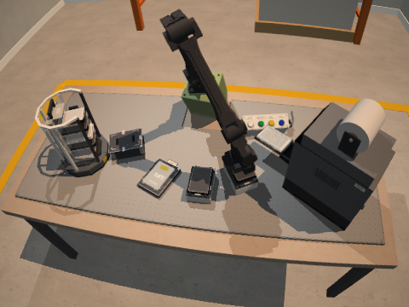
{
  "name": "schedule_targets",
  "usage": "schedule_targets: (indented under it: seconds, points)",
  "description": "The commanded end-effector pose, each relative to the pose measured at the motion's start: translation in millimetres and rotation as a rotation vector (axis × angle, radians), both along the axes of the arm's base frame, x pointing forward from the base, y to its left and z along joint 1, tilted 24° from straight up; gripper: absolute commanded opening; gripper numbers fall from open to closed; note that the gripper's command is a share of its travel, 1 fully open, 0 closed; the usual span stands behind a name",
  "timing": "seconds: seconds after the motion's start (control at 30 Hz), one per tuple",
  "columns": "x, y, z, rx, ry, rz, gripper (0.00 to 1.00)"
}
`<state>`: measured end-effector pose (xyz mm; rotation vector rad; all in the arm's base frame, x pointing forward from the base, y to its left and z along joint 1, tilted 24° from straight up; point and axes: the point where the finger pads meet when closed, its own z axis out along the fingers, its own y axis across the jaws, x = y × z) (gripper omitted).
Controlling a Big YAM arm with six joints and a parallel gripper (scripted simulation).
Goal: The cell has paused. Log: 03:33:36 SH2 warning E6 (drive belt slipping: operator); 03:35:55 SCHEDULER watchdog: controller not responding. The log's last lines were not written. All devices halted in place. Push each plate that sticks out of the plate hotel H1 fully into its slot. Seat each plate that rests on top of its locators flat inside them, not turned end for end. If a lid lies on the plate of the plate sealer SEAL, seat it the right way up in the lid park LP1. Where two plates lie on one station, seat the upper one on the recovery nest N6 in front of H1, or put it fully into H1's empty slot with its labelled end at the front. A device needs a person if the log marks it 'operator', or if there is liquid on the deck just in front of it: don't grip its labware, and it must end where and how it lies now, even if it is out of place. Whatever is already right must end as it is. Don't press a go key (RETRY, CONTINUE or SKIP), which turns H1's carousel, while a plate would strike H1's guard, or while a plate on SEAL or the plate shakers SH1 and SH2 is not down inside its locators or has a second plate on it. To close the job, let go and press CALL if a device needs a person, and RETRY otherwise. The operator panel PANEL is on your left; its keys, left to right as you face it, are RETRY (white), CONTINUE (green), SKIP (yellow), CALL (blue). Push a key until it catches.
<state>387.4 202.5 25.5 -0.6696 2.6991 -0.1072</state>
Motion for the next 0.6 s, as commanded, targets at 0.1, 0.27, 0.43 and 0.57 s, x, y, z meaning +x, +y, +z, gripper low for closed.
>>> schedule_targets:
  seconds: [0.1,0.27,0.43,0.57]
  points:
    - [7,4,6.2,0.012,-0.016,0.002,0.84]
    - [7,4,6.2,0.012,-0.016,0.002,0.84]
    - [7,4,6.2,0.012,-0.016,0.002,0.84]
    - [4,0,-4.5,0.003,-0.001,0.0,0.84]
